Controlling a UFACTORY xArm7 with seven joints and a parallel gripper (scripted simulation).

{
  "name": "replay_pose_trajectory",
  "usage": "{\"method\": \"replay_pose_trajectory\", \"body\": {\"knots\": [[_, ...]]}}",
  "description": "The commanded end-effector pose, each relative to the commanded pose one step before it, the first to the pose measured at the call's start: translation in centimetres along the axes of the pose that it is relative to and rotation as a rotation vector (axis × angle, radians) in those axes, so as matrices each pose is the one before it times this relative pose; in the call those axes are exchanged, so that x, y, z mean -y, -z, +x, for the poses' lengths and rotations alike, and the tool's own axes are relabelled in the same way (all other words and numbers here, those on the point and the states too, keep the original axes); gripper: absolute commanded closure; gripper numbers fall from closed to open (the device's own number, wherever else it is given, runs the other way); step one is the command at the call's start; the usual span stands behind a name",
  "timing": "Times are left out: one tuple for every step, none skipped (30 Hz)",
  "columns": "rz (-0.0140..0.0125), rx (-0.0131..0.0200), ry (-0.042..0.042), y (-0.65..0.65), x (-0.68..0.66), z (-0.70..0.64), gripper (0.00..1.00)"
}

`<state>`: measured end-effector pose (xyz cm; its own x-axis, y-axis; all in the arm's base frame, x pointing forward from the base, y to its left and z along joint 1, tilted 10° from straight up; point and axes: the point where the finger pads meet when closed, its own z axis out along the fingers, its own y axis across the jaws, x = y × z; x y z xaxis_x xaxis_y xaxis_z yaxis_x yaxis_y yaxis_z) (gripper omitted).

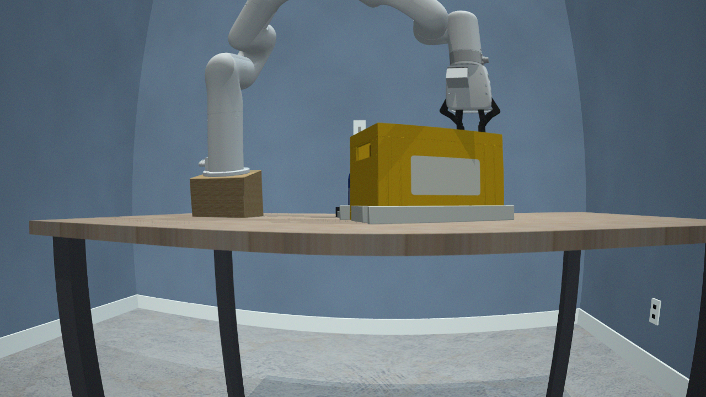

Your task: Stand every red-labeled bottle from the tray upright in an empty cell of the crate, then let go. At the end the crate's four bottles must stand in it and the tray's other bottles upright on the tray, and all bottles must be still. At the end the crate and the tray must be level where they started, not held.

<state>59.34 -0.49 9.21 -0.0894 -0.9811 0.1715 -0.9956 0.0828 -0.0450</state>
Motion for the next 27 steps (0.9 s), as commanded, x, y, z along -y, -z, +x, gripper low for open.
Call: {"method": "replay_pose_trajectory", "body": {"knots": [[0.00605, 0.00122, 0.00001, 0.19, 0.183, -0.043, 1.0], [0.0, 0.0, 0.0, 0.0, 0.0, 0.0, 1.0], [0.0, 0.0, 0.0, -0.034, 0.0, 0.0, 1.0], [0.0, 0.0, 0.0, -0.036, 0.0, 0.0, 1.0], [0.0, 0.0, 0.0, -0.038, 0.0, 0.0, 1.0], [0.0, 0.0, 0.0, -0.04, 0.0, 0.0, 1.0], [0.0, 0.0, 0.0, -0.041, 0.0, 0.0, 1.0], [0.0, 0.0, 0.0, -0.043, 0.001, 0.0, 1.0], [0.0, 0.0, 0.0, -0.044, 0.001, 0.0, 1.0], [0.0, 0.0, 0.0, -0.045, 0.001, 0.0, 1.0], [0.0, 0.0, 0.0, -0.046, 0.001, 0.0, 1.0], [0.0, 0.0, 0.0, -0.047, 0.0, 0.0, 1.0], [0.0, 0.0, 0.0, -0.048, 0.0, 0.0, 1.0], [0.0, 0.0, 0.0, -0.048, 0.0, 0.0, 1.0], [0.0, 0.0, 0.0, -0.049, 0.0, 0.0, 1.0], [0.0, 0.0, 0.0, -0.049, 0.0, 0.0, 1.0], [0.0, 0.0, 0.0, -0.049, 0.0, 0.0, 1.0], [0.0, 0.0, 0.0, 0.0, 0.0, 0.0, 1.0], [0.0, 0.0, 0.0, 0.0, 0.0, 0.0, 1.0], [0.0, 0.0, 0.0, -0.05, 0.001, 0.0, 1.0], [0.0, 0.0, 0.0, -0.05, 0.001, 0.0, 1.0], [0.0, 0.0, 0.0, -0.049, 0.001, 0.0, 1.0], [0.0, 0.0, 0.0, -0.049, 0.001, 0.0, 1.0], [0.0, 0.0, 0.0, -0.048, 0.0, 0.0, 1.0], [0.0, 0.0, 0.0, -0.048, 0.0, 0.0, 1.0], [0.0, 0.0, 0.0, -0.047, 0.0, 0.0, 1.0], [0.0, 0.0, 0.0, -0.046, 0.0, 0.0, 1.0]]}}
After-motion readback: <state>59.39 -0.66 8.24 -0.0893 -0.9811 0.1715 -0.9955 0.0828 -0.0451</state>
